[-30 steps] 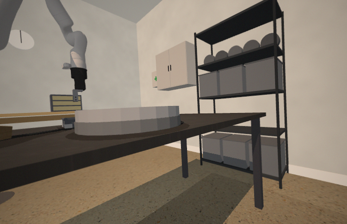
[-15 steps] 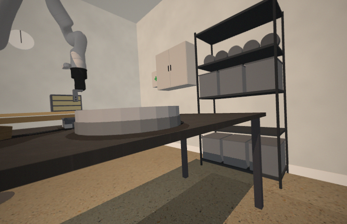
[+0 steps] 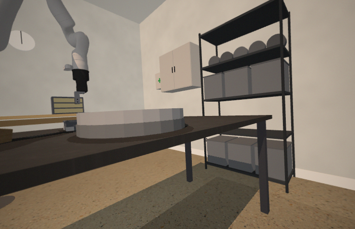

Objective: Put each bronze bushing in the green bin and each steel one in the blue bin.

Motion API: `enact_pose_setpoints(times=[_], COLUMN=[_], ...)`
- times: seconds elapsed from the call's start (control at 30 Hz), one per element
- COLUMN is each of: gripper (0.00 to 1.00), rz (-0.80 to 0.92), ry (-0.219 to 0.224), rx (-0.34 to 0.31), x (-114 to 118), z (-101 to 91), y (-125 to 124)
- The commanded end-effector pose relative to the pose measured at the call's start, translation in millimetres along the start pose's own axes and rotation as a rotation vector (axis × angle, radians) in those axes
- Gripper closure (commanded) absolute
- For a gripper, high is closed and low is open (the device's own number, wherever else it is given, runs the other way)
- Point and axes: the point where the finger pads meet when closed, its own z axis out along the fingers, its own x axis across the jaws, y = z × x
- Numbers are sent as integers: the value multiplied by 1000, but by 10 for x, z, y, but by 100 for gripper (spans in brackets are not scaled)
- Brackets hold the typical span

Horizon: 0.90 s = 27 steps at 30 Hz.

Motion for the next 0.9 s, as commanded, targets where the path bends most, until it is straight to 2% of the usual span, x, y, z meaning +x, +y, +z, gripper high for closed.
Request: enact_pose_setpoints(times=[0.0,0.27,0.3,0.43,0.53,0.67,0.73,0.77,0.87], gripper=[58,58,60,60,60,60,60,60,60], rz=[0,0,6,29,29,52,52,58,58], ry=[1,1,1,1,1,2,2,2,2], rx=[-1,-1,-1,-1,-1,-1,-1,-1,-1], x=[3,3,-107,-546,-546,-985,-985,-1094,-1094], z=[-5,-5,-2,11,11,23,23,26,26], y=[4,4,-1,-17,-17,-34,-34,-38,-38])
